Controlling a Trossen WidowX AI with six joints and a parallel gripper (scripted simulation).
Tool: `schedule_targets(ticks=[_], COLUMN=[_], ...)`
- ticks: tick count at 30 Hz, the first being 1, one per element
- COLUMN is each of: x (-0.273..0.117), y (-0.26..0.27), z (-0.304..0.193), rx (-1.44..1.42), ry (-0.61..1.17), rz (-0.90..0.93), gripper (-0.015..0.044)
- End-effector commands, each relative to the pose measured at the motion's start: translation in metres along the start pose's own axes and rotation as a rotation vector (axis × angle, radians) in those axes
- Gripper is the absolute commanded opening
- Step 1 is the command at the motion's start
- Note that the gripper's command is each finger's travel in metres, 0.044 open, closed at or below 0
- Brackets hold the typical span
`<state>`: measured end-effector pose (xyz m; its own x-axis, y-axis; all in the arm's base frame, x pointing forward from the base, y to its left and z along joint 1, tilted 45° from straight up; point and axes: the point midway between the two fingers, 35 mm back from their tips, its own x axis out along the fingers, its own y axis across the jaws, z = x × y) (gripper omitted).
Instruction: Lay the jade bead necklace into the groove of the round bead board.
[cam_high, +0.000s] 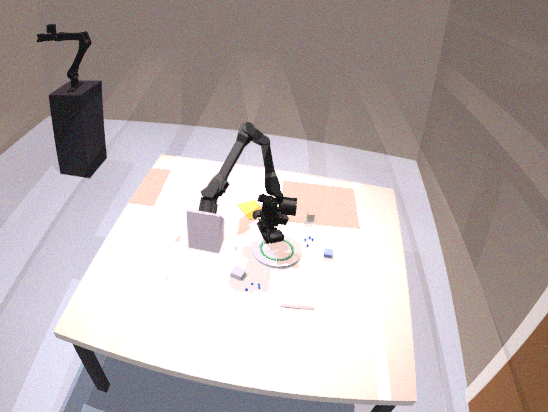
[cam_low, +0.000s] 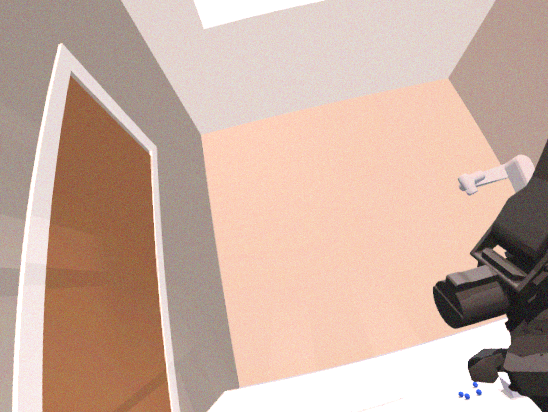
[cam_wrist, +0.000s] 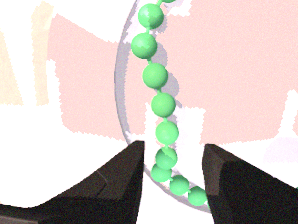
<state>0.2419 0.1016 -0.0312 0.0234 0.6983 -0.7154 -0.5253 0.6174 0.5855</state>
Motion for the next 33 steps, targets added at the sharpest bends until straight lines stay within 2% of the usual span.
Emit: schedule_targets(ticks=[1, 9, 14, 33], x=[0.0064, 0.0066, 0.0056, 0.0056], y=[0.0023, 0.0024, 0.0011, 0.0011], z=[-0.0049, -0.0050, -0.0027, -0.0027], rx=[0.015, 0.015, 0.006, 0.006], ry=[0.008, 0.008, 0.006, 0.006], rz=[0.010, 0.010, 0.004, 0.004], gripper=[0.0120, 0.0120, 0.0000, 0.0000])
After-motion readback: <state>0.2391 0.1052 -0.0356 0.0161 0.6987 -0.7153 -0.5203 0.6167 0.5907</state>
